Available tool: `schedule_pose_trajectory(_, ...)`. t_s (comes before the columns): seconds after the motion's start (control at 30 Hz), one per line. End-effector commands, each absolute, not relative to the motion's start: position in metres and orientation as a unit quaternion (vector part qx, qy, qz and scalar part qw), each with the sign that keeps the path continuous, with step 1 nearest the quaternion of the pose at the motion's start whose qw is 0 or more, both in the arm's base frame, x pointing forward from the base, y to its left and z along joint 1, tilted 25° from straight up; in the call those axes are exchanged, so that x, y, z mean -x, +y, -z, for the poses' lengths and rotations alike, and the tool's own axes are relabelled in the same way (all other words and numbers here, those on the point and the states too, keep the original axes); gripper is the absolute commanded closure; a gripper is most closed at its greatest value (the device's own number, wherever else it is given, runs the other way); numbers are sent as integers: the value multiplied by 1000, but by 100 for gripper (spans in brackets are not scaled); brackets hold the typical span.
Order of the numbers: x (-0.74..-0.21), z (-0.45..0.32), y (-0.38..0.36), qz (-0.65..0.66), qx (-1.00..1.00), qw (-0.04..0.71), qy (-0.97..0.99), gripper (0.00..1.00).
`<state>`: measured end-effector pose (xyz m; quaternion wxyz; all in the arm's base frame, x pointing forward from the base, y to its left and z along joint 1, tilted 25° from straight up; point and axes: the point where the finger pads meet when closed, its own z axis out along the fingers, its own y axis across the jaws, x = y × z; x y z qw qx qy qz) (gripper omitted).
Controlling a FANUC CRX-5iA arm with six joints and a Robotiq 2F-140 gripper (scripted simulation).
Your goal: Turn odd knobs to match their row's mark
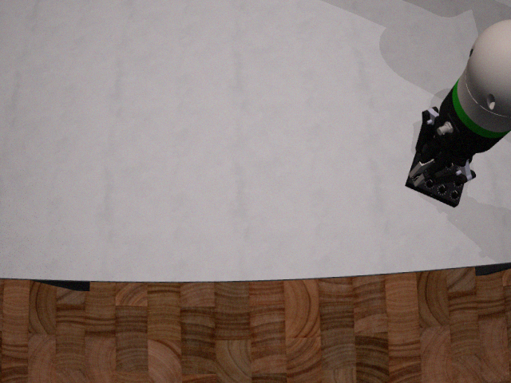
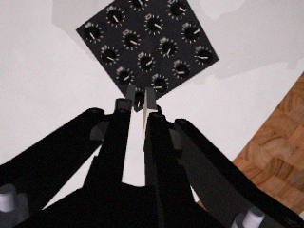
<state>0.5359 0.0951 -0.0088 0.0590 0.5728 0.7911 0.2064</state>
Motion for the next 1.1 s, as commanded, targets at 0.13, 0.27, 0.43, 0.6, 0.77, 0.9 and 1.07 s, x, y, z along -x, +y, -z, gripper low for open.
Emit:
schedule_pose_trajectory(0.13, -536, 9, 95, -208, -639, 44, 740, 95)
schedule_pose_trajectory(0.27, -536, 9, 95, -210, -677, 33, 705, 95)
schedule_pose_trajectory(0.43, -536, 9, 95, -211, -719, 20, 661, 95)
schedule_pose_trajectory(0.6, -536, 9, 95, -212, -742, 13, 636, 95)
schedule_pose_trajectory(0.77, -536, 9, 95, -212, -775, 1, 595, 95)
schedule_pose_trajectory(0.9, -536, 9, 95, -212, -797, -7, 565, 95)
schedule_pose_trajectory(1.07, -536, 9, 95, -212, -811, -12, 546, 95)
